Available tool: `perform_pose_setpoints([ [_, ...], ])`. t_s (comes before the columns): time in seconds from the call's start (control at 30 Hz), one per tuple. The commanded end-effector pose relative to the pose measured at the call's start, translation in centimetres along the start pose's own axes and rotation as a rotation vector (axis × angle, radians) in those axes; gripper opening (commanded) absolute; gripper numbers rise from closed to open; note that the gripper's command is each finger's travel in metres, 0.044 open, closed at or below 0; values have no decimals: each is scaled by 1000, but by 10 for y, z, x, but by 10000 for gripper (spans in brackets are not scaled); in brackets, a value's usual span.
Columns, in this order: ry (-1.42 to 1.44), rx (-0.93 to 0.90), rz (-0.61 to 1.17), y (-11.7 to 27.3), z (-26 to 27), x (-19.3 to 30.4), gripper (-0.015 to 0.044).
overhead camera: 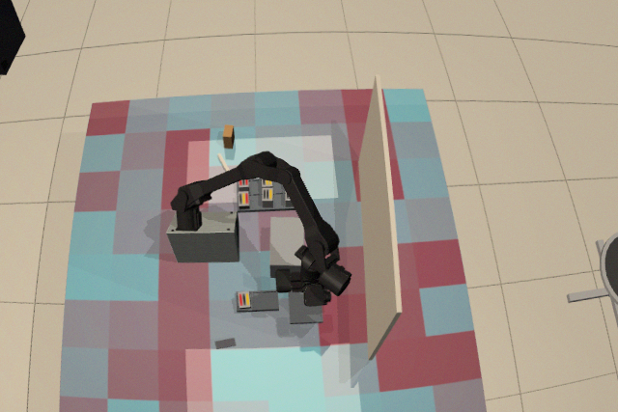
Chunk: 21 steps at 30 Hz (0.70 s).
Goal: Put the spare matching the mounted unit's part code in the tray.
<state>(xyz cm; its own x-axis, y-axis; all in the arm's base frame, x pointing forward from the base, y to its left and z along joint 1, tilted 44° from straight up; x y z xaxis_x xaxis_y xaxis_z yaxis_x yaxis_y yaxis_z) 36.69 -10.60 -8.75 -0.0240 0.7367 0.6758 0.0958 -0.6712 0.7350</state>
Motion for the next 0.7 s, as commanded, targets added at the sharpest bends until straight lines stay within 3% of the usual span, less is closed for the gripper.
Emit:
perform_pose_setpoints([
  [0.0, -5, 2, 7, -7, -1, 0, 0],
  [0.67, -5, 1, 8, -34, 0, 1, 0],
])
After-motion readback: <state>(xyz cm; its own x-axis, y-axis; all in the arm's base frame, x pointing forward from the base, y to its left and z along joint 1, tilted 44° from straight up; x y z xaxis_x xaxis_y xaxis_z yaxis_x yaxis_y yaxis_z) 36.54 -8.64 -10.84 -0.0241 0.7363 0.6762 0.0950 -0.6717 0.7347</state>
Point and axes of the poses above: the point midway between the two fingers, 35 mm back from their tips, its own y axis back along the fingers, its own z axis across the jaws, x = y × z, the point moved 6 cm from there along y, back along the fingers, and after that the axes turned 8 degrees about -y, right-handed, at the moved point
